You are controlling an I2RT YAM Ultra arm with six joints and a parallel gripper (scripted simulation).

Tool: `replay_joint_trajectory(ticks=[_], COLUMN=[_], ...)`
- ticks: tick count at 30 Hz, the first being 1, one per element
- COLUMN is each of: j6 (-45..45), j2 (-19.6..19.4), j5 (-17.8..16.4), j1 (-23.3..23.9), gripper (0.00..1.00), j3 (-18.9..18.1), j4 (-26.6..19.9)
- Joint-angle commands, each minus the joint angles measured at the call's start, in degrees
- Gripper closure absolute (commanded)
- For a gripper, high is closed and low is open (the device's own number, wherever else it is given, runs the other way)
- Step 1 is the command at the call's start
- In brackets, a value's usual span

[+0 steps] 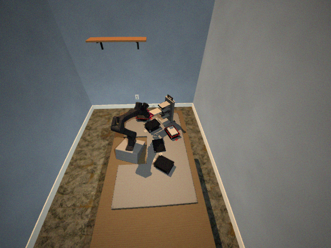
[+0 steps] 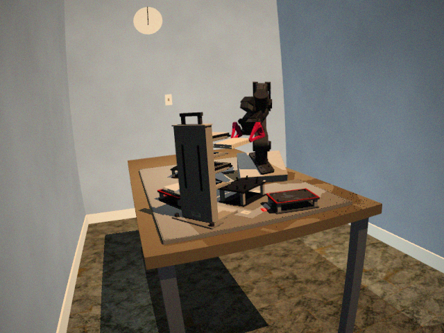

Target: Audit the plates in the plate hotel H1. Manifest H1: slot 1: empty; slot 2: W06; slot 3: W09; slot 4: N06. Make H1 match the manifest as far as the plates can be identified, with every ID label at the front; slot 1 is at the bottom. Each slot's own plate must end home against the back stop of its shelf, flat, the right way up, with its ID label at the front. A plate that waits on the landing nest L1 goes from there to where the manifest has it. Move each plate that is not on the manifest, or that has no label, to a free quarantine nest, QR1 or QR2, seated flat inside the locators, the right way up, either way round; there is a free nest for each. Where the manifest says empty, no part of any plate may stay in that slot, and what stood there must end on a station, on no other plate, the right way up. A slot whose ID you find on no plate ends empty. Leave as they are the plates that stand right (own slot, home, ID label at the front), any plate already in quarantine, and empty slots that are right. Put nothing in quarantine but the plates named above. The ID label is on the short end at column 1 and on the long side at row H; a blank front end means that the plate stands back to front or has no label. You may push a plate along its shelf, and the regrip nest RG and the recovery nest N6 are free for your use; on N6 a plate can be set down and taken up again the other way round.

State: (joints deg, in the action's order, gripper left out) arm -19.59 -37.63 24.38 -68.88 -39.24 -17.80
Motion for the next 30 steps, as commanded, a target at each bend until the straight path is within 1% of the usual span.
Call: replay_joint_trajectory(ticks=[1,5,10,12,13,14,15,27,29,30], j6=[0.65,0.92,1.21,1.21,1.28,1.31,1.36,1.96,1.96,1.98], j2=[-1.04,-1.42,-3.07,-3.07,-1.69,-3.19,-3.79,-6.51,-6.51,-4.69], j5=[-0.88,-1.73,-2.85,-2.85,-3.05,-3.26,-3.45,-5.61,-5.61,-5.78], j1=[1.21,2.1,3.25,3.25,3.45,3.66,3.86,6.09,6.09,6.27], gripper=[0.14,0.14,0.14,0.14,0.14,0.14,0.14,0.14,0.14,0.14], j3=[-2.23,-2.73,-3.32,-3.32,-3.41,-3.51,-3.58,-4.86,-4.86,-4.96], j4=[1.86,2.27,3.02,3.02,3.22,3.38,3.54,5.21,5.21,5.37])
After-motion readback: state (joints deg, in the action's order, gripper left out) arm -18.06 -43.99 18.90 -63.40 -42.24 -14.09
